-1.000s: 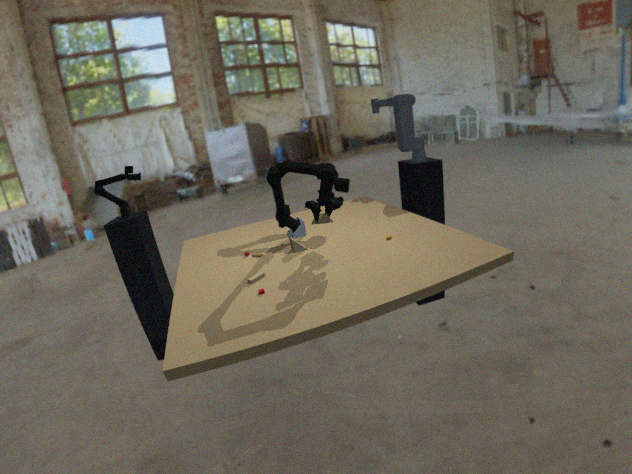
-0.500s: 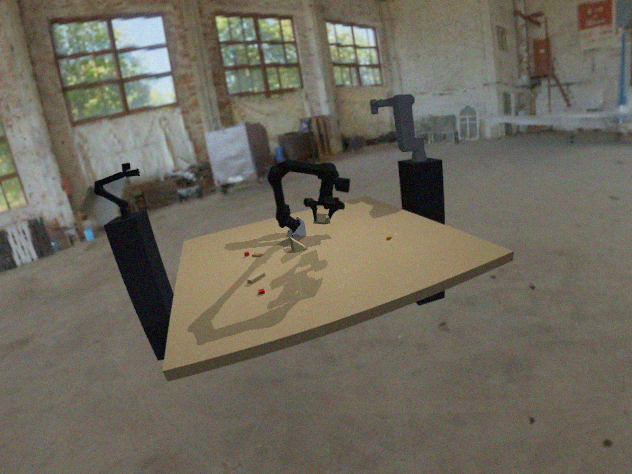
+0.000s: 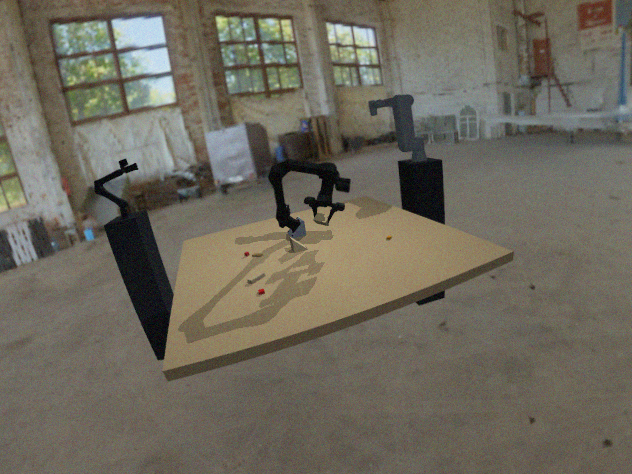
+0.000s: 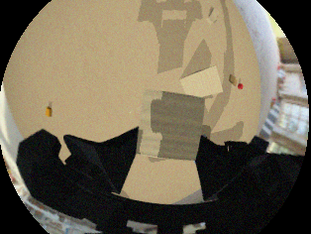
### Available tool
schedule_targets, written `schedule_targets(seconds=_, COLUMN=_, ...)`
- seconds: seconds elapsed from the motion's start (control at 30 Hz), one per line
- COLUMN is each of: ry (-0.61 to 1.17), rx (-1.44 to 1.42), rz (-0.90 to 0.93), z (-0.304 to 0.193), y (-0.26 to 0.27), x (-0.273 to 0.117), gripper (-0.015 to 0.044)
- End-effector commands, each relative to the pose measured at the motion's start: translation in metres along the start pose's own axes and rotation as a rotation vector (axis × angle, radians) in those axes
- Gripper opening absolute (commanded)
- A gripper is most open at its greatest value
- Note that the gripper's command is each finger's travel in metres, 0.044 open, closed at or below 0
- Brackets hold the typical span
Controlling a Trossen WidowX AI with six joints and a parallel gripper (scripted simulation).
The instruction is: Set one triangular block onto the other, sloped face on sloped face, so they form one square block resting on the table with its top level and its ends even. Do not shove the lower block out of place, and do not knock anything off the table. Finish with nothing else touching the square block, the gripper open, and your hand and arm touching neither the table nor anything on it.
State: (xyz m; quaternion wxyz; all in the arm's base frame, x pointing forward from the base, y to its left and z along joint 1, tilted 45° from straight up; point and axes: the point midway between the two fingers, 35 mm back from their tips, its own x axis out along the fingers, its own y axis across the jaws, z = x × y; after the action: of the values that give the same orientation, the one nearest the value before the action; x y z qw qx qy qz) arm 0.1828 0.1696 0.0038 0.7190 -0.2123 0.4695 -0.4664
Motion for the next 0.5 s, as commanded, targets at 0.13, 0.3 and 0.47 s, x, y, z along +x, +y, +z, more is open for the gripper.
schedule_targets(seconds=0.13, ry=-0.034, rx=0.285, rz=0.003, z=-0.0002, y=-0.0003, x=-0.0002, gripper=0.0)
schedule_targets(seconds=0.3, ry=-0.049, rx=0.452, rz=0.009, z=-0.0006, y=-0.0002, x=-0.0003, gripper=0.0)
schedule_targets(seconds=0.47, ry=-0.063, rx=0.618, rz=0.018, z=-0.0011, y=-0.0001, x=-0.0004, gripper=0.0)
